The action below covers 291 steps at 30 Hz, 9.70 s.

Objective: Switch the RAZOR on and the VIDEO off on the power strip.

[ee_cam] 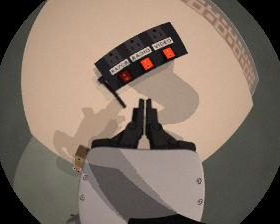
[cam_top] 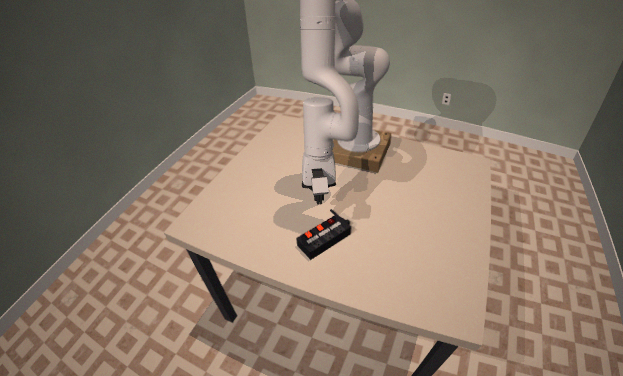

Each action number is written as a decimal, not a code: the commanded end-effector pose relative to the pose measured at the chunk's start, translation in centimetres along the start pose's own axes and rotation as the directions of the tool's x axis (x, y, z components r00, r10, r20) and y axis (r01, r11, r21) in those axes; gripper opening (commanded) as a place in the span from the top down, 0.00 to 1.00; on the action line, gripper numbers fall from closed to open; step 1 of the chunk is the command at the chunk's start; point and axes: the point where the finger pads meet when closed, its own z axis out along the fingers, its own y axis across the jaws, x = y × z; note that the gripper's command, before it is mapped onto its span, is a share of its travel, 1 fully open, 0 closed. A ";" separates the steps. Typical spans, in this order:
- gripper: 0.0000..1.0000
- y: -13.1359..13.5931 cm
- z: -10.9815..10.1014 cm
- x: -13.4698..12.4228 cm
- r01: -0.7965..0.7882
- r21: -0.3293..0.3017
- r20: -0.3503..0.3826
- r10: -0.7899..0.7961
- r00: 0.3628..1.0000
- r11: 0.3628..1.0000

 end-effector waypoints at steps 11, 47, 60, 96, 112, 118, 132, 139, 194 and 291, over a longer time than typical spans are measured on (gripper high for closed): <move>1.00 0.0 0.0 0.1 0.000 0.000 -0.002 0.000 1.000 1.000; 1.00 -0.3 4.8 -0.7 0.000 -0.004 0.001 0.000 1.000 1.000; 1.00 -0.3 4.8 -0.7 0.000 -0.004 0.001 0.000 1.000 1.000; 1.00 -0.3 4.8 -0.7 0.000 -0.004 0.001 0.000 1.000 1.000; 1.00 0.0 0.0 0.1 0.000 -0.001 -0.002 0.000 1.000 1.000; 1.00 0.0 0.0 0.1 0.000 0.000 -0.002 0.000 1.000 1.000; 1.00 0.0 0.0 0.1 0.000 0.000 -0.002 0.000 1.000 1.000; 1.00 0.0 0.0 0.1 0.000 0.000 -0.002 0.000 1.000 1.000; 0.00 0.0 0.0 0.1 0.000 0.000 -0.002 0.000 1.000 1.000; 0.00 1.1 3.0 4.4 0.410 0.074 -0.392 -0.351 0.850 0.909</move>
